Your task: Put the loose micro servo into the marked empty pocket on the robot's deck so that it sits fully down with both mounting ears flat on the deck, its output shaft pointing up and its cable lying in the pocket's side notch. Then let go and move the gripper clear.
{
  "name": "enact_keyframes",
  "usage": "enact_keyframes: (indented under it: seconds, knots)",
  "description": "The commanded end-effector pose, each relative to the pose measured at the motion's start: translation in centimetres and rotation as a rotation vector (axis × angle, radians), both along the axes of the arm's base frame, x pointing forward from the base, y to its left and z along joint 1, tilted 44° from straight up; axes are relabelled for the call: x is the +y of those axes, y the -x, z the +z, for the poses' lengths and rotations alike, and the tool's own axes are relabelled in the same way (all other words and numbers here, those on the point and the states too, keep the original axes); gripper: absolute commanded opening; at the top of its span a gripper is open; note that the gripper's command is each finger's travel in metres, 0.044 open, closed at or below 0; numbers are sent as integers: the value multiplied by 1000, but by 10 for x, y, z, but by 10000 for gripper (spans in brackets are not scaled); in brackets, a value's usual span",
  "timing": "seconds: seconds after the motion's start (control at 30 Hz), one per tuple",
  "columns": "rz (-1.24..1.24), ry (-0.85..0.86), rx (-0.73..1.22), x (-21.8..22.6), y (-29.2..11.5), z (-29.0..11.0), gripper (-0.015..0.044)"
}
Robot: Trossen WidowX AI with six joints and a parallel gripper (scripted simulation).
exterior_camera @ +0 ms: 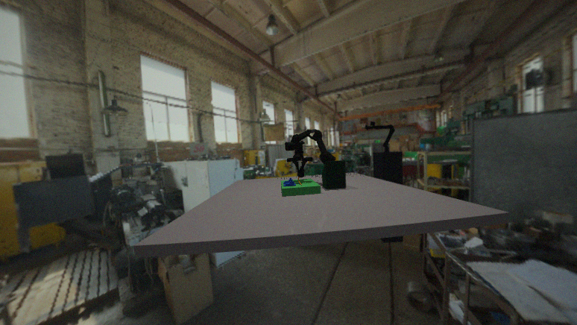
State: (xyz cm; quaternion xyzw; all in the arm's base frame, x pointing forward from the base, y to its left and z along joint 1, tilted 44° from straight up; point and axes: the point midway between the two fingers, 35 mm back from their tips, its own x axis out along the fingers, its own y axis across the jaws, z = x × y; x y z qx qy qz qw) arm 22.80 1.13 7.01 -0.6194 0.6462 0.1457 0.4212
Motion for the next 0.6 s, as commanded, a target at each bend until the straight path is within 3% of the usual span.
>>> enact_keyframes:
  seconds: [0.0,0.57]
  knots:
    - [-103,-16,-102,0,0,2,0]
    - [-523,-88,-496,-1,0,2,0]
